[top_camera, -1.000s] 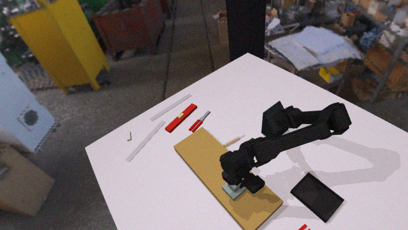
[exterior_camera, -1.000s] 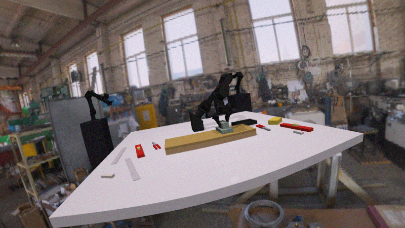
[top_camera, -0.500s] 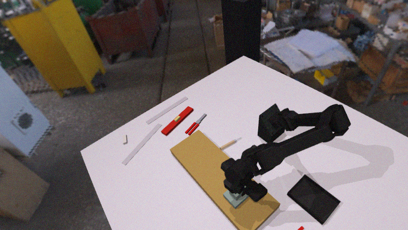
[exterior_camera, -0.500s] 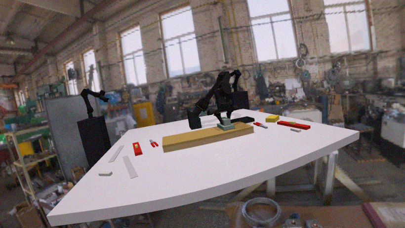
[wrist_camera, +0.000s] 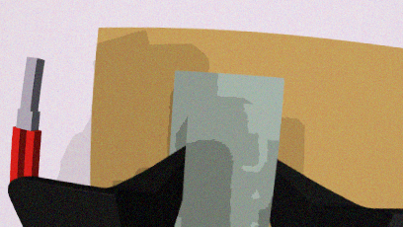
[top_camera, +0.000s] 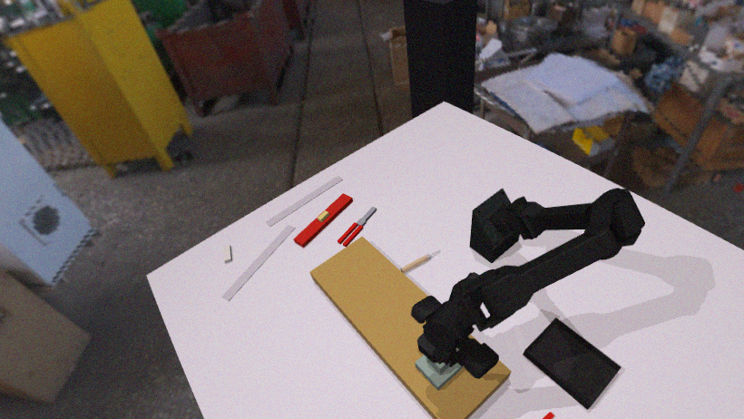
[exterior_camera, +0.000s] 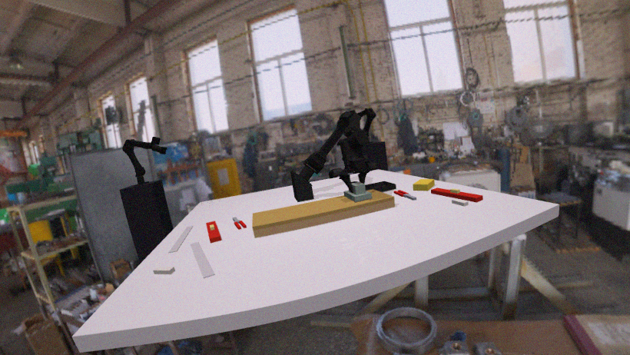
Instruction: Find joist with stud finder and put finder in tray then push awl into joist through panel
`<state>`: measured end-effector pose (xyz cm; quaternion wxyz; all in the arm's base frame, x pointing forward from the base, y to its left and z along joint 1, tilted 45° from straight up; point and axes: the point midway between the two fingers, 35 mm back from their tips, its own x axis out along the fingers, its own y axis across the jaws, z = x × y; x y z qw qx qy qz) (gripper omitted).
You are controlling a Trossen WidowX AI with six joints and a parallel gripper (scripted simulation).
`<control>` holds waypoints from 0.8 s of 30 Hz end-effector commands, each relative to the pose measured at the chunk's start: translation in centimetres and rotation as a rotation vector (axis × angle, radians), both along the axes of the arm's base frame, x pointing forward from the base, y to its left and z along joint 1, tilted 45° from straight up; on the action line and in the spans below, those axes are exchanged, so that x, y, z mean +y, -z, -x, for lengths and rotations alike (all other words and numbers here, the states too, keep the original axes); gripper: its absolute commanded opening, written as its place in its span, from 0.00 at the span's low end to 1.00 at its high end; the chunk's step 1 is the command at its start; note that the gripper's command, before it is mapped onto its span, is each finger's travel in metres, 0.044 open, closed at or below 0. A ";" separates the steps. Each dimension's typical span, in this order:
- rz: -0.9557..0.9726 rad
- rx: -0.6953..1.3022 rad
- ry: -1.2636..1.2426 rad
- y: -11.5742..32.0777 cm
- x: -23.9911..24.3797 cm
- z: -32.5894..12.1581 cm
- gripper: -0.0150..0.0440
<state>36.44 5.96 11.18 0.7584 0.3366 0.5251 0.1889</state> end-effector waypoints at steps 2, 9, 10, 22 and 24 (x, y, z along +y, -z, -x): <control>-0.001 -0.005 -0.006 -1.0 1.1 0.0 0.25; -0.002 -0.005 -0.006 -2.0 2.0 -0.1 0.25; -0.002 -0.005 -0.006 -2.1 2.1 -0.1 0.25; -0.003 -0.005 -0.006 -3.5 3.4 -0.2 0.25; -0.003 -0.005 -0.006 -3.5 3.4 -0.2 0.25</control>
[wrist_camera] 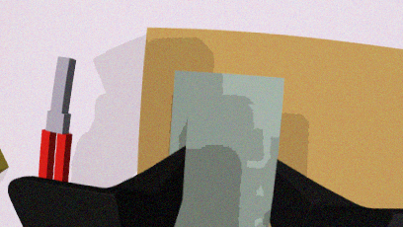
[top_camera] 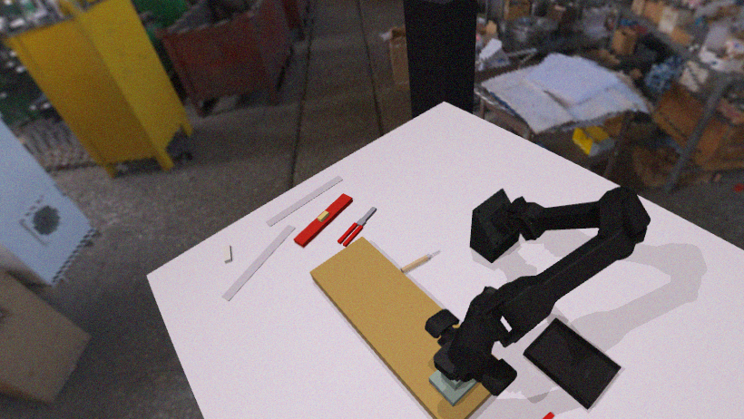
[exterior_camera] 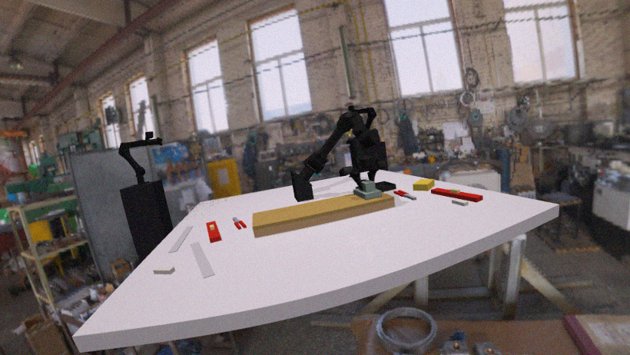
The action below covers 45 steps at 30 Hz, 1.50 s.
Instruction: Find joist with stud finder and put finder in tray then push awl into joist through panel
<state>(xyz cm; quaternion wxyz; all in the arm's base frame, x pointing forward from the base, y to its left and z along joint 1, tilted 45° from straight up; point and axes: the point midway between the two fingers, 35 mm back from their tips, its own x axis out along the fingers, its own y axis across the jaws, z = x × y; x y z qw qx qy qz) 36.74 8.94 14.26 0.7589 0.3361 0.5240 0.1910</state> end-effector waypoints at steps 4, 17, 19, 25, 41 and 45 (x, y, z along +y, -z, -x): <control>0.000 0.000 0.000 0.0 0.0 0.0 0.25; -0.001 -0.001 -0.003 0.6 -0.5 0.1 0.25; -0.001 -0.001 -0.003 0.8 -0.8 0.2 0.25; 0.000 -0.001 -0.003 1.6 -1.5 0.2 0.25; 0.001 0.000 -0.003 3.7 -3.6 0.4 0.25; 0.002 0.000 -0.003 4.3 -4.1 0.5 0.25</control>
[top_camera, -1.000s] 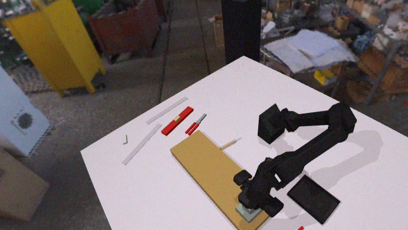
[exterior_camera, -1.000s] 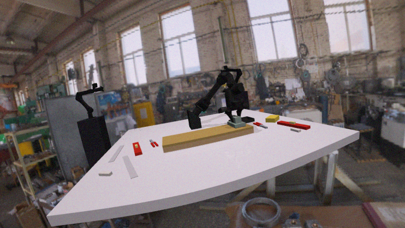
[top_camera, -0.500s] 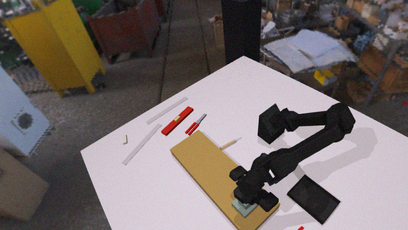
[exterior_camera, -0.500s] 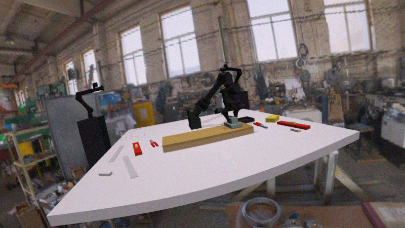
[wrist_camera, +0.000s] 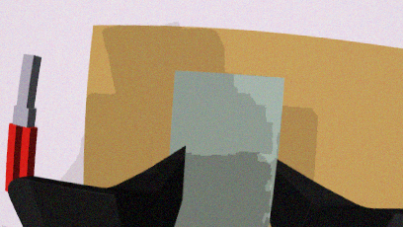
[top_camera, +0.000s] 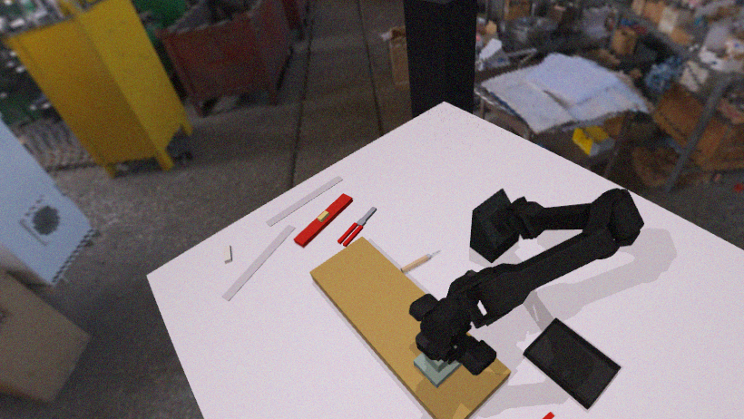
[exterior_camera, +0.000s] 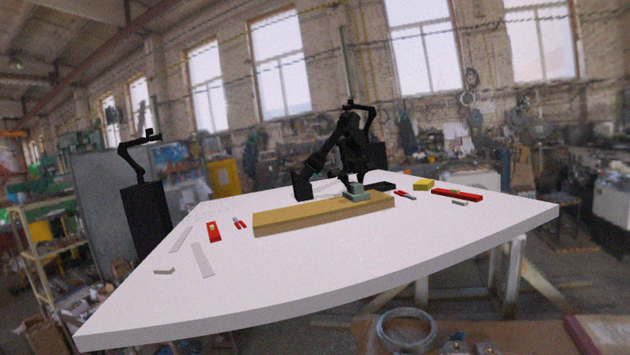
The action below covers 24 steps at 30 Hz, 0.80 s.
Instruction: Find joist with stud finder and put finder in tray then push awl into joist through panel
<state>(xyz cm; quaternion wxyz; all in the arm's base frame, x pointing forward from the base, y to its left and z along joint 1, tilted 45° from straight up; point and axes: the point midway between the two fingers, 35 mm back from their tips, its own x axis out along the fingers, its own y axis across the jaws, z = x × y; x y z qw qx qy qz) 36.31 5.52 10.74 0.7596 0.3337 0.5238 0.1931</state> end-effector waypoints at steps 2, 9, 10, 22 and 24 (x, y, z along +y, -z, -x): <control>0.000 0.003 0.002 1.0 -0.9 0.1 0.25; 0.001 0.004 0.002 1.9 -1.8 0.1 0.25; 0.001 0.004 0.002 2.1 -2.0 0.2 0.25; 0.002 0.004 0.002 3.6 -3.5 0.3 0.25; 0.002 0.004 0.002 3.9 -3.8 0.3 0.25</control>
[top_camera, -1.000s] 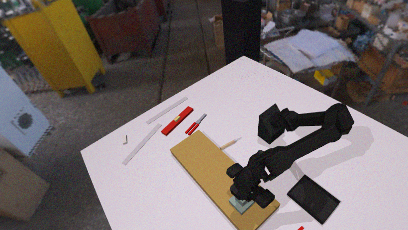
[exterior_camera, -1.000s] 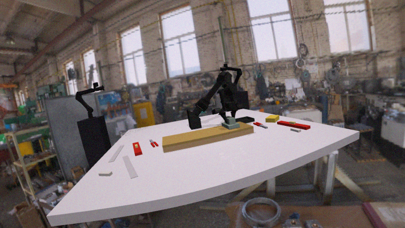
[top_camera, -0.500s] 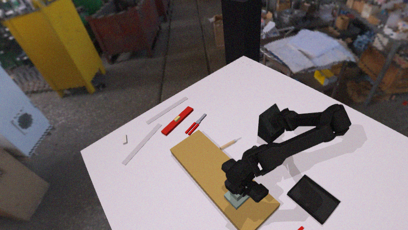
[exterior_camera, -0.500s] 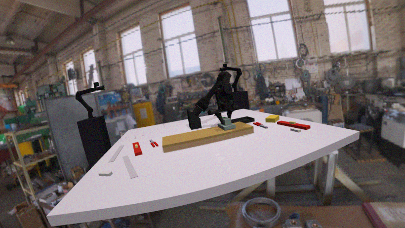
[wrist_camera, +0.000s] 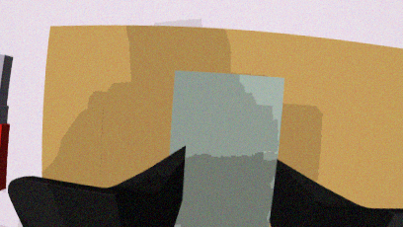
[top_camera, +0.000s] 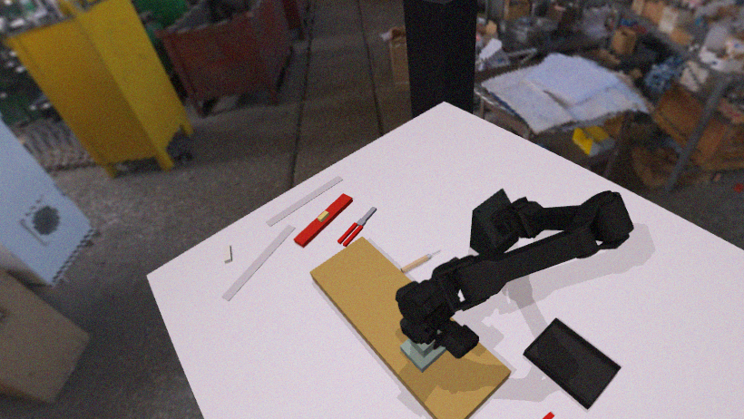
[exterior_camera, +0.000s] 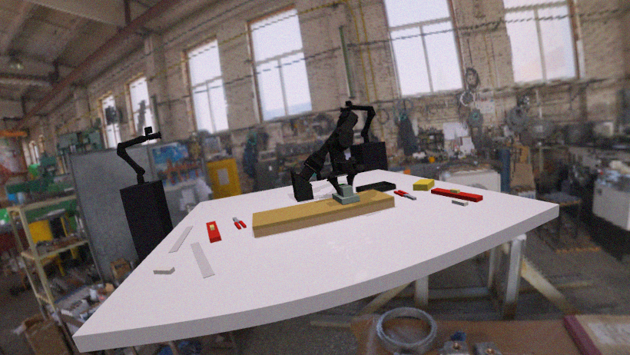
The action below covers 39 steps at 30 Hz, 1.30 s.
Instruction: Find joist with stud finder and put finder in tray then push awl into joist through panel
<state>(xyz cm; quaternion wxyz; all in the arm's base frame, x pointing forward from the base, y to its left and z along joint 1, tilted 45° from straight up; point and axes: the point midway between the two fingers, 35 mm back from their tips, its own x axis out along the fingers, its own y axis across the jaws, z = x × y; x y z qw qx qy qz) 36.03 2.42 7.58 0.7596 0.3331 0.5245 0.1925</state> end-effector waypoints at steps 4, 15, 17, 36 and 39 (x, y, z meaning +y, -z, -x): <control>0.000 0.003 0.002 1.2 -1.2 0.1 0.25; 0.001 0.003 0.002 2.7 -2.6 0.2 0.25; 0.002 0.003 0.002 2.9 -2.9 0.3 0.25; 0.003 0.003 0.002 5.4 -5.3 0.5 0.25; 0.004 0.003 0.002 5.8 -5.7 0.5 0.25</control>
